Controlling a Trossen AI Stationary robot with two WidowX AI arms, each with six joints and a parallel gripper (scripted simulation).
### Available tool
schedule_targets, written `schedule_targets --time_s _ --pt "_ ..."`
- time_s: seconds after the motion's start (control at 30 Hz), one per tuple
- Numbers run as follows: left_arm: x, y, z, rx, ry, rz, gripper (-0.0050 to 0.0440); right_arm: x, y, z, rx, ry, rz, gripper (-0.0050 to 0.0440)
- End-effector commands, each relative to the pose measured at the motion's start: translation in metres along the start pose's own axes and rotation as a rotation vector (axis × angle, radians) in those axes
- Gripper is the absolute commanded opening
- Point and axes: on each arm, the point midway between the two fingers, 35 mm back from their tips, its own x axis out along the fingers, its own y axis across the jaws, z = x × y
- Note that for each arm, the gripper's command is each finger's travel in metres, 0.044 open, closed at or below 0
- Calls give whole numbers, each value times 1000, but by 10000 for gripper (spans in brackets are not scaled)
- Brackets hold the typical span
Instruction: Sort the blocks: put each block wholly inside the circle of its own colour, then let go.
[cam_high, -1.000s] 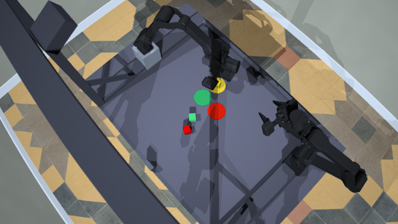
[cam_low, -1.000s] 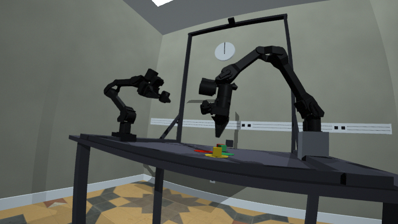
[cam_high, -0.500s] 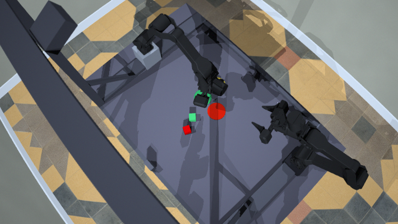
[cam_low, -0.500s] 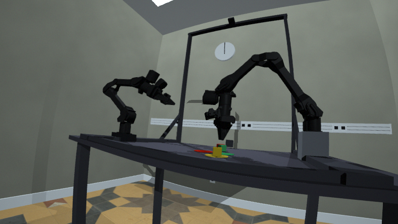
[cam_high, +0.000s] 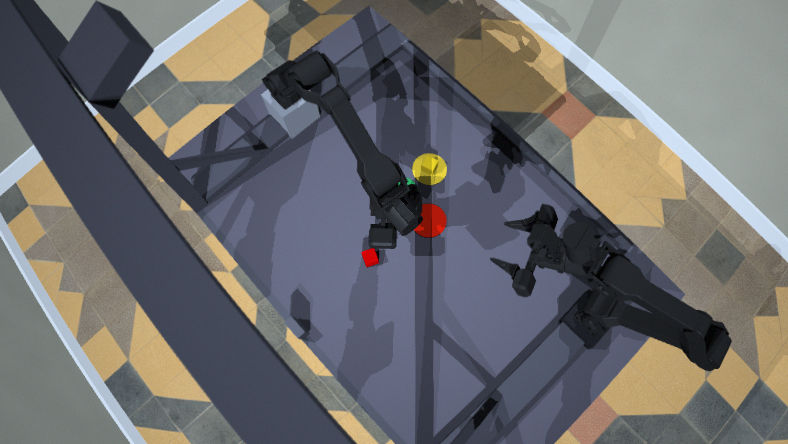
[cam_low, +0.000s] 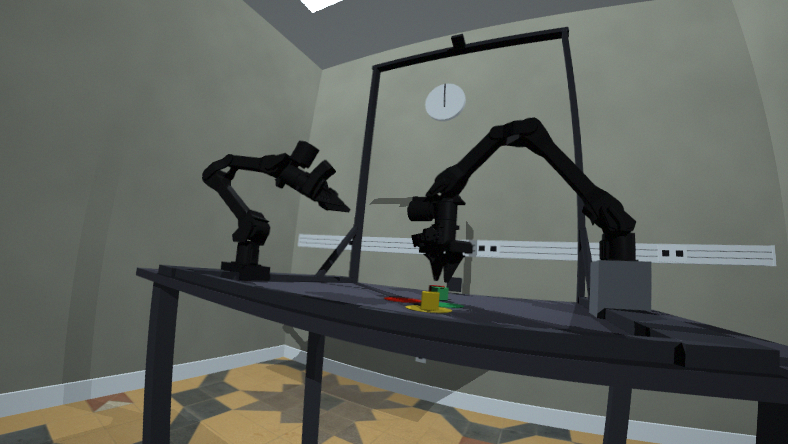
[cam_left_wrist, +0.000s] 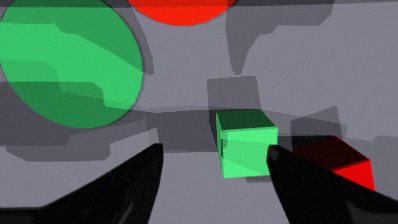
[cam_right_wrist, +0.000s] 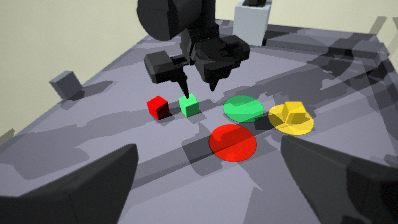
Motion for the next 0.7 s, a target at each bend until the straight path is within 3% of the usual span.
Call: schedule_targets --time_s 0.0,0.3,0.67 --pt "-1 -28 -7 -86 -1 -10 265 2 8 2 -20 -4 37 400" --pt "28 -25 -9 -90 1 0 245 6 12 -4 -13 15 41 400" --pt "32 -29 -6 -89 -5 -9 183 10 16 -7 -8 25 41 400"
